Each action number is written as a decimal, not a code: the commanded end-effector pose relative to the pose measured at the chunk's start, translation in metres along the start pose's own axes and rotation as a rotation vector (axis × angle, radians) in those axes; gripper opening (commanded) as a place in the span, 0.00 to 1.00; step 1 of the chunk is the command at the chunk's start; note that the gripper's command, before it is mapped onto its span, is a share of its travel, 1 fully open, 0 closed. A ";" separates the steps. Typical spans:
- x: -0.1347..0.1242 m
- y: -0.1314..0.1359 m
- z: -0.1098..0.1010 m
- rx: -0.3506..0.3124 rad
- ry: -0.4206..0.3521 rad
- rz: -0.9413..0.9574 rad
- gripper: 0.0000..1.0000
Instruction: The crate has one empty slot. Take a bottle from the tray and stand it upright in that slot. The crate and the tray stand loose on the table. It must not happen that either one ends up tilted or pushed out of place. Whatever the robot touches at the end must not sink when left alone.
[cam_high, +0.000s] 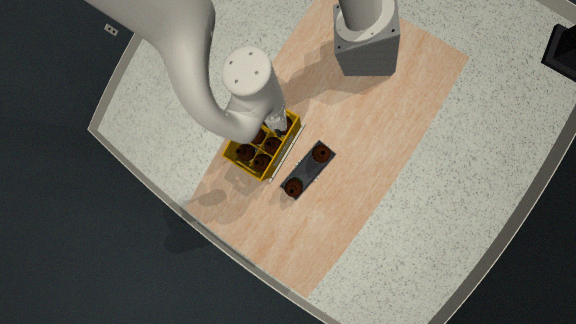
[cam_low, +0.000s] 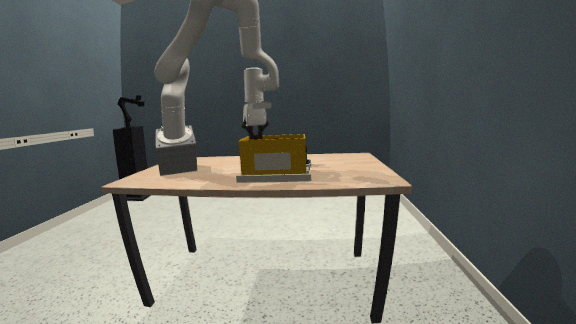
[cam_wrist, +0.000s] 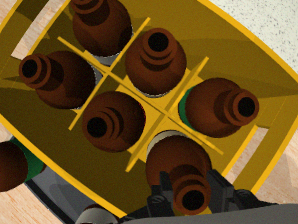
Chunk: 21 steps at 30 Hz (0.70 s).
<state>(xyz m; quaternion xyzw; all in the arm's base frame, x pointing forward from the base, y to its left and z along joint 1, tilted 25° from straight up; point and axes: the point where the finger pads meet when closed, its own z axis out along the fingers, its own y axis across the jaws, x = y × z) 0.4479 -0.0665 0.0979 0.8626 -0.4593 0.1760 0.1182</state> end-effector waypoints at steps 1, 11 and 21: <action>0.000 -0.001 0.000 0.001 0.001 0.000 0.00; 0.000 -0.001 0.002 0.001 0.001 0.000 0.00; 0.000 -0.001 0.005 0.001 0.001 0.000 0.00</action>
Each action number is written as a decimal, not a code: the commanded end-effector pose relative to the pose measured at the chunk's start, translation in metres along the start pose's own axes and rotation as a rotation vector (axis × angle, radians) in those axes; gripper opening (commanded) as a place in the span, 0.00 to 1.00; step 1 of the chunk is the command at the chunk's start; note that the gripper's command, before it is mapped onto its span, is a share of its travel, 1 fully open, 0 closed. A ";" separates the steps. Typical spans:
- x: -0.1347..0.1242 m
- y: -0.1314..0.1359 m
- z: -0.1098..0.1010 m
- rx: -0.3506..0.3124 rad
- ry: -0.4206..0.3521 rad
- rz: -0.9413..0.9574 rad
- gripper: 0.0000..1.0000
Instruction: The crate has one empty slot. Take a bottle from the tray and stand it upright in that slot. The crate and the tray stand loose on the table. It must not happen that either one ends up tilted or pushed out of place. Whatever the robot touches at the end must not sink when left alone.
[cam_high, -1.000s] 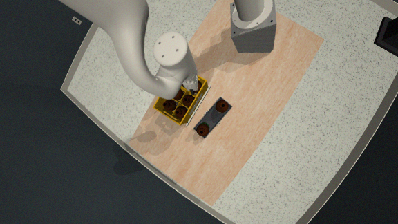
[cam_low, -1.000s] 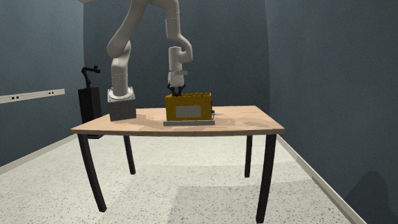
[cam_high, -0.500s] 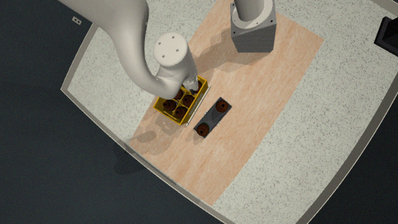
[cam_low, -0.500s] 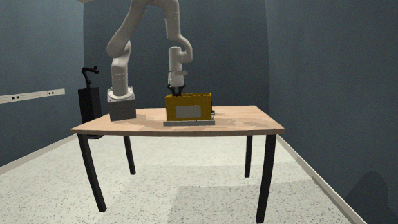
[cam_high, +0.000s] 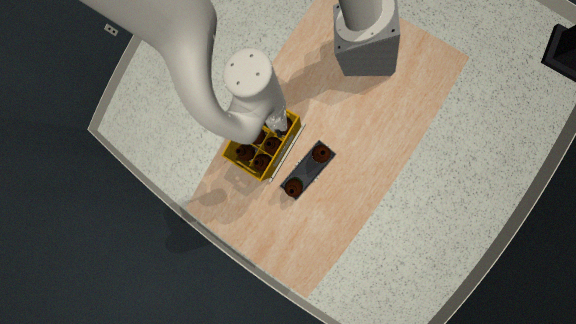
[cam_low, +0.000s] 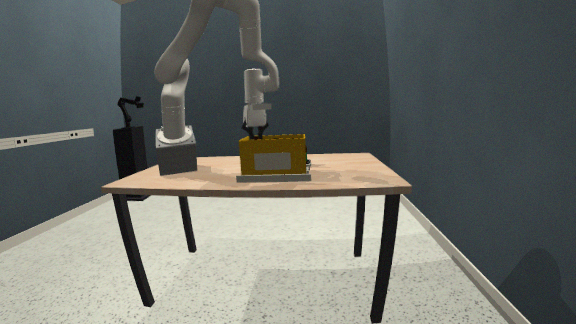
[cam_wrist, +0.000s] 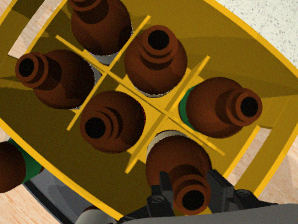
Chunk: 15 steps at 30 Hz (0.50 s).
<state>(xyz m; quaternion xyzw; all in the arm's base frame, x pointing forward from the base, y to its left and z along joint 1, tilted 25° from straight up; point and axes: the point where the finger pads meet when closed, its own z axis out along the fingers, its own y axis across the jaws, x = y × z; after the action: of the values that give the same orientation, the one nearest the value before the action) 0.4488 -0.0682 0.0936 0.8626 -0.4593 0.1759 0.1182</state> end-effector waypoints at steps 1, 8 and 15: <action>0.000 -0.001 0.001 0.001 0.001 0.000 0.00; 0.000 -0.001 0.004 0.001 0.001 0.000 0.00; 0.000 -0.001 0.007 0.001 0.001 0.000 0.00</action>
<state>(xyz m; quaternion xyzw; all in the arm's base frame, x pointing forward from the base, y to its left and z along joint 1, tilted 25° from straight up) 0.4501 -0.0707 0.0875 0.8626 -0.4593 0.1759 0.1183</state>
